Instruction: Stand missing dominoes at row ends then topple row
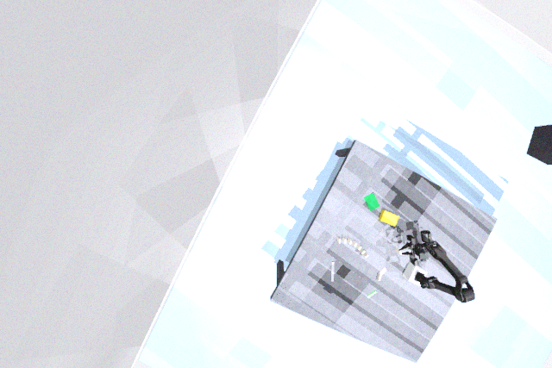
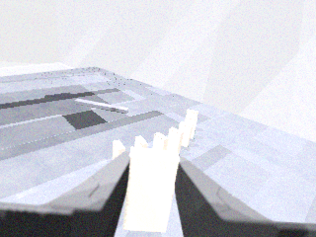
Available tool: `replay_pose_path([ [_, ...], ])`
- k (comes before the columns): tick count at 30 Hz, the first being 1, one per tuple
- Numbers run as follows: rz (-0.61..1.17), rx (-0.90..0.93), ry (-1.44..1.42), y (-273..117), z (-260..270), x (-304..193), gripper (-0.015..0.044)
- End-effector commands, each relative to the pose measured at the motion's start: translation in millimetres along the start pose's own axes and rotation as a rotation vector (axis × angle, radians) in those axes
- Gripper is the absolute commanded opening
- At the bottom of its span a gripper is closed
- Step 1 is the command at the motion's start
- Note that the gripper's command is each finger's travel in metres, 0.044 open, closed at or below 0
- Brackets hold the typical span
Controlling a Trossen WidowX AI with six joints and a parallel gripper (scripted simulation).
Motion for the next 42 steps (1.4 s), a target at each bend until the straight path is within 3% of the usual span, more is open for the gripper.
replay_pose_path([
  [1,-0.022,-0.005,-0.008,-1,2,-2,0.0107],
  [17,-0.021,-0.005,-0.008,-1,1,-4,0.0107],
  [42,-0.016,-0.004,-0.002,17,-4,-99,0.0107],
])
Point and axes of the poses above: the point midway between the two fingers, 35 mm back from their tips, its own y axis out along the fingers, its own z axis across the jaws, x = y × z, the point moved 8 cm from there along -y, back along the fingers, and after that the axes turned 2 degrees about y, right-handed, at the moved point
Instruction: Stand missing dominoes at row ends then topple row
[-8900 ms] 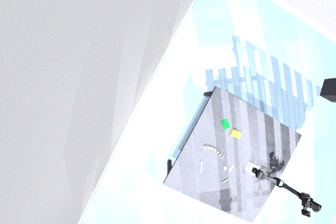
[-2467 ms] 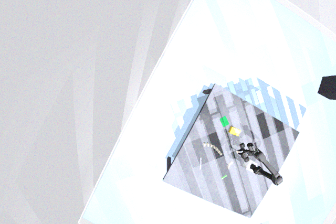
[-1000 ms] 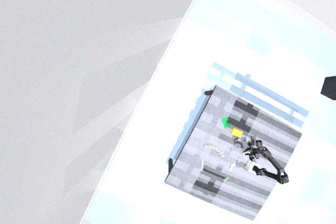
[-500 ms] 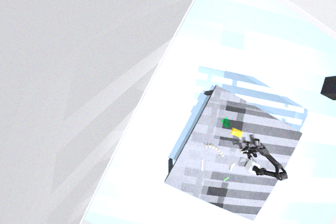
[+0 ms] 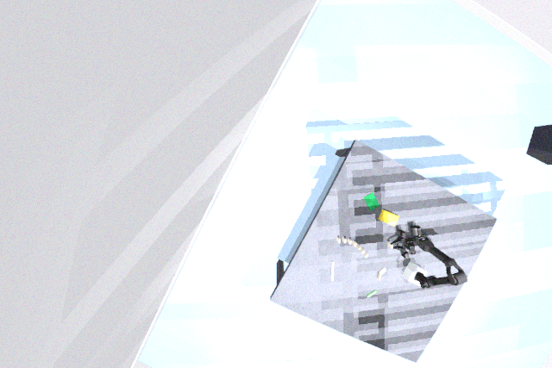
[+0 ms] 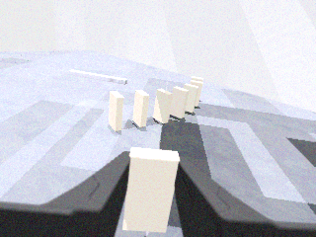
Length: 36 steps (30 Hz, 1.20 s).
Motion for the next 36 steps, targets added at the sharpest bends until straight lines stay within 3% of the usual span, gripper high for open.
replay_pose_path([
  [1,0.0,0.0,0.003,2,4,-16,0.0107],
  [15,0.0,0.0,0.004,4,5,-25,0.0107],
  [28,0.0,0.0,0.004,4,5,-25,0.044],
  [32,0.0,0.0,0.005,3,5,-18,0.044],
  [36,-0.001,0.0,0.008,0,5,19,0.044],
])
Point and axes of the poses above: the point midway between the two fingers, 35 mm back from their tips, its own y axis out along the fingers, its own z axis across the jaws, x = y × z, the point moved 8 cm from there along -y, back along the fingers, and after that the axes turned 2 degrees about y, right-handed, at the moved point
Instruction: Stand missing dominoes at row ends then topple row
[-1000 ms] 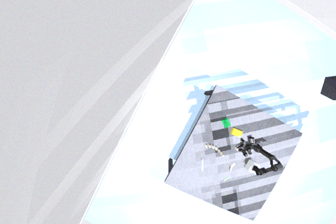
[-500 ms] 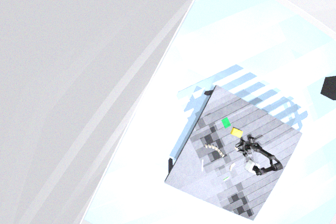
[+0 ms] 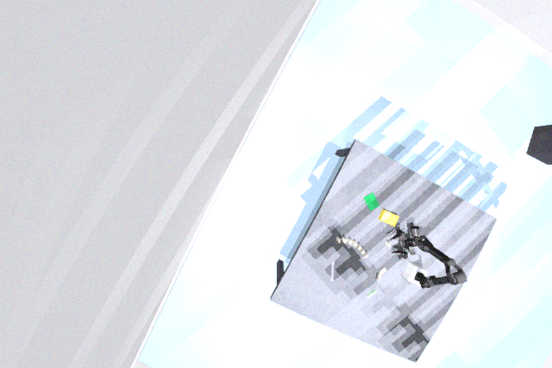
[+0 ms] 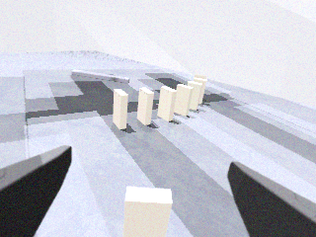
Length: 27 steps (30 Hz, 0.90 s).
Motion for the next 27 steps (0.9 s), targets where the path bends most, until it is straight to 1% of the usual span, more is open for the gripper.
replay_pose_path([
  [1,0.0,0.0,-0.004,-2,2,28,0.044],
  [7,0.0,0.0,-0.004,-2,2,29,0.044],
  [9,0.065,0.023,0.018,4,-1,32,0.044],
  [13,0.454,0.114,0.11,38,-10,50,0.044],
  [16,0.762,0.128,0.134,60,-10,71,0.044],
  [19,1.06,0.091,0.113,77,-6,99,0.044],
  [22,1.335,0.0,0.042,89,2,133,0.044],
  [24,1.444,-0.056,-0.005,93,7,150,0.044],
  [27,1.457,-0.064,-0.011,94,8,152,0.044],
])
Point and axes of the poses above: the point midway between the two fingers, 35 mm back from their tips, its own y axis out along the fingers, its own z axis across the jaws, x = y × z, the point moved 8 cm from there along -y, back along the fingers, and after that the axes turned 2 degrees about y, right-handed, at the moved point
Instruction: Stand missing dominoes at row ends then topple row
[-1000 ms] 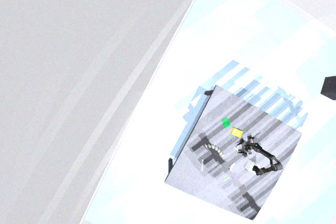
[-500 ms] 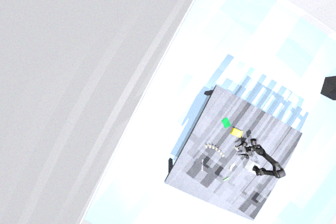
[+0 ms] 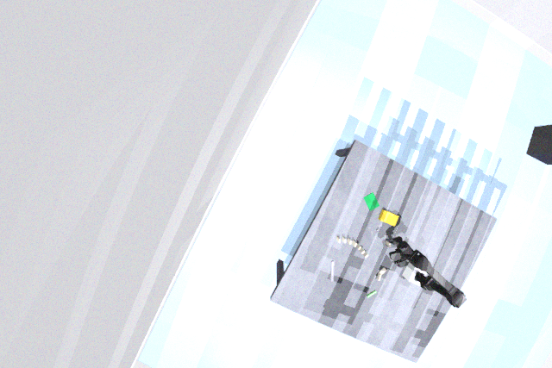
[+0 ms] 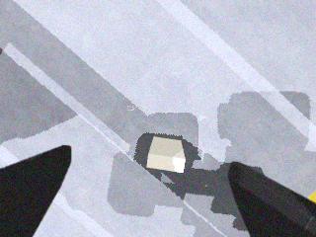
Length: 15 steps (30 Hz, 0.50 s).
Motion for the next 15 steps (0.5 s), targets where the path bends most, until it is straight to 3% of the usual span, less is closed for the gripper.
replay_pose_path([
  [1,0.173,-0.122,0.003,-28,9,16,0.044],
  [8,0.173,-0.122,0.003,-26,9,16,0.044],
  [15,0.174,-0.123,0.003,34,1,5,0.044],
])
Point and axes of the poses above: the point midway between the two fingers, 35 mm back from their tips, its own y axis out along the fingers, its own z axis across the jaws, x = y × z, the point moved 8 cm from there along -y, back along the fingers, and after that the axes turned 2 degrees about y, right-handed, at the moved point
